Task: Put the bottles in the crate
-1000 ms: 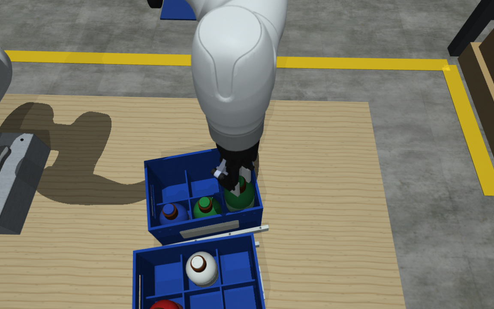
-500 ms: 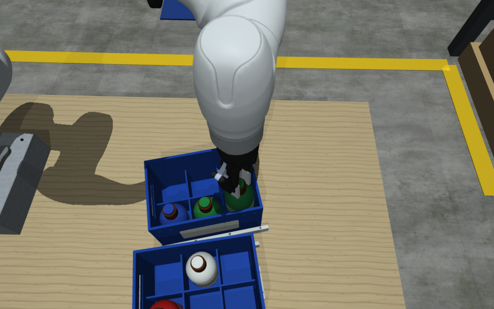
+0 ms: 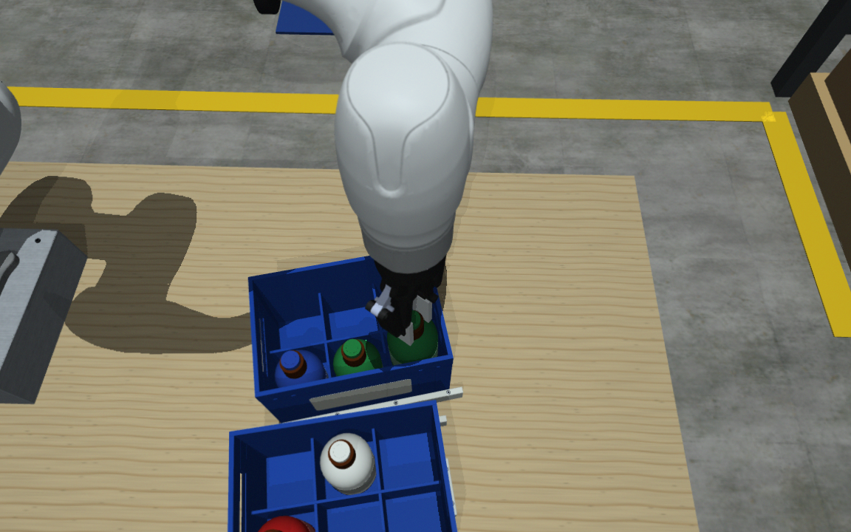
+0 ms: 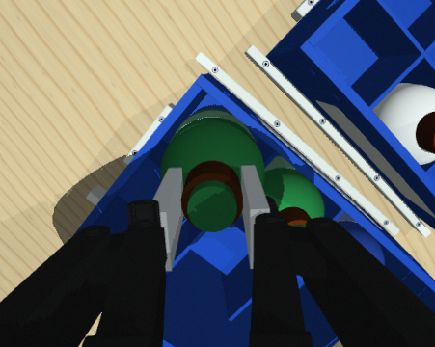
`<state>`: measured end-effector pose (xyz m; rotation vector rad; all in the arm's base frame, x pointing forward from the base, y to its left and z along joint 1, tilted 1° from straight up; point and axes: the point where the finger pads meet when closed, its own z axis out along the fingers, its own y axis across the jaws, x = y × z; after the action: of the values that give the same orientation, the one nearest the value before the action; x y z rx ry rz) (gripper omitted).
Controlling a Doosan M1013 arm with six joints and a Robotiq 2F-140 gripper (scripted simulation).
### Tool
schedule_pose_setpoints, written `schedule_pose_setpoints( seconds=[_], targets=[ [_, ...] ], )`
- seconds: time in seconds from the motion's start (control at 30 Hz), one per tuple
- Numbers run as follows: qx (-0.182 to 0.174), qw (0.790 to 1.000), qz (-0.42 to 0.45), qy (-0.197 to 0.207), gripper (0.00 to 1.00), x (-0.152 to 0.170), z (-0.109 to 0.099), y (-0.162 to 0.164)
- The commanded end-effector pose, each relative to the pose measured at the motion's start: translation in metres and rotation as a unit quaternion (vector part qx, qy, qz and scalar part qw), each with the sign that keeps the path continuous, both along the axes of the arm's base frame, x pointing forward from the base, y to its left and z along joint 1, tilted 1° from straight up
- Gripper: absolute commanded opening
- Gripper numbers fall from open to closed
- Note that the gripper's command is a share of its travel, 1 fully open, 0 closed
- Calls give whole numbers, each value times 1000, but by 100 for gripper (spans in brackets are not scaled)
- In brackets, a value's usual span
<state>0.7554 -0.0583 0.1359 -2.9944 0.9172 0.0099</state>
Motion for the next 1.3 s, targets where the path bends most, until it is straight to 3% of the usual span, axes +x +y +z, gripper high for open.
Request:
schedule_pose_setpoints(
  seconds=[0.0, 1.27],
  targets=[
    [0, 1000, 0, 0, 0, 0, -2, 0],
    [0, 1000, 0, 0, 0, 0, -36, 0]
  ],
)
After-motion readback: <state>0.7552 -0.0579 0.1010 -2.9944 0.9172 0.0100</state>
